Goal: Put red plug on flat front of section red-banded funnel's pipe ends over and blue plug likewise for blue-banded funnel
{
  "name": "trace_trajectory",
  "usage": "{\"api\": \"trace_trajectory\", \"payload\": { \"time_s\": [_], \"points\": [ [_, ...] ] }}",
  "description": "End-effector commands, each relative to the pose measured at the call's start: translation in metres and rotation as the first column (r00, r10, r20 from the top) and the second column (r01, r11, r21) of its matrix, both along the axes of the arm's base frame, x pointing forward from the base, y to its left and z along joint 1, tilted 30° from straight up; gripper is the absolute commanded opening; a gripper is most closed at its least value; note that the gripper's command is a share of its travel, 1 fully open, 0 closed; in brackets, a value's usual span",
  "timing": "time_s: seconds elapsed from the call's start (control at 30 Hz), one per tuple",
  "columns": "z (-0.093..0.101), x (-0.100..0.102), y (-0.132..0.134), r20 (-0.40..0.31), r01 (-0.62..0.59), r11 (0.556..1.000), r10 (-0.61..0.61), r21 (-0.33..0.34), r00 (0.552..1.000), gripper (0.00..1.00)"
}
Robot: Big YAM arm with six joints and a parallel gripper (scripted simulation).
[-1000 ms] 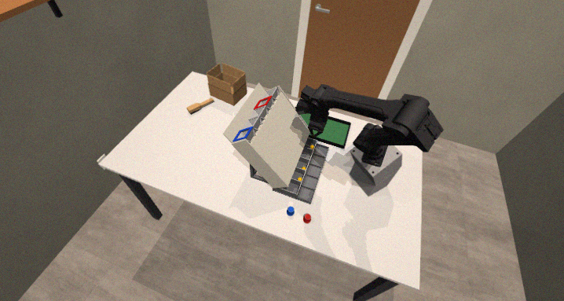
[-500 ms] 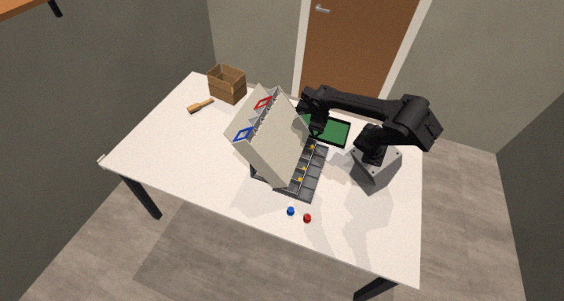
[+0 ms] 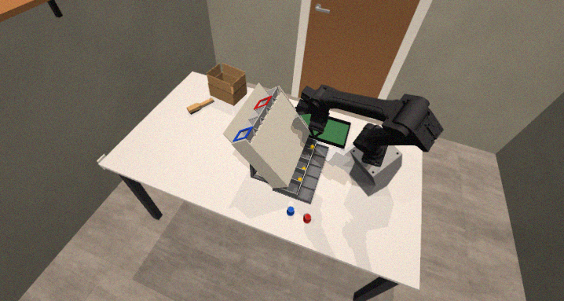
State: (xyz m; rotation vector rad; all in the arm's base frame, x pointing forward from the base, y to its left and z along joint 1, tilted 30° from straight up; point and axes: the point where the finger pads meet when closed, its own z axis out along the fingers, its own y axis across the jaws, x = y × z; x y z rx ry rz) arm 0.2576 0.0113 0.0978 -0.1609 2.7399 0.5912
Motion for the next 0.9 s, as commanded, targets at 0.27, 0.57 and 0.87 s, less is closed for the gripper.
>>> {"api": "trace_trajectory", "payload": {
  "time_s": [0.27,0.57,0.87],
  "points": [
    [0.0033,0.003,-0.0009,0.011,-0.001,1.0,0.001,-0.002,1.0,0.8],
    [0.0033,0.003,-0.0009,0.011,-0.001,1.0,0.001,-0.002,1.0,0.8],
    [0.0033,0.003,-0.0009,0.011,-0.001,1.0,0.001,-0.002,1.0,0.8]
  ]
}}
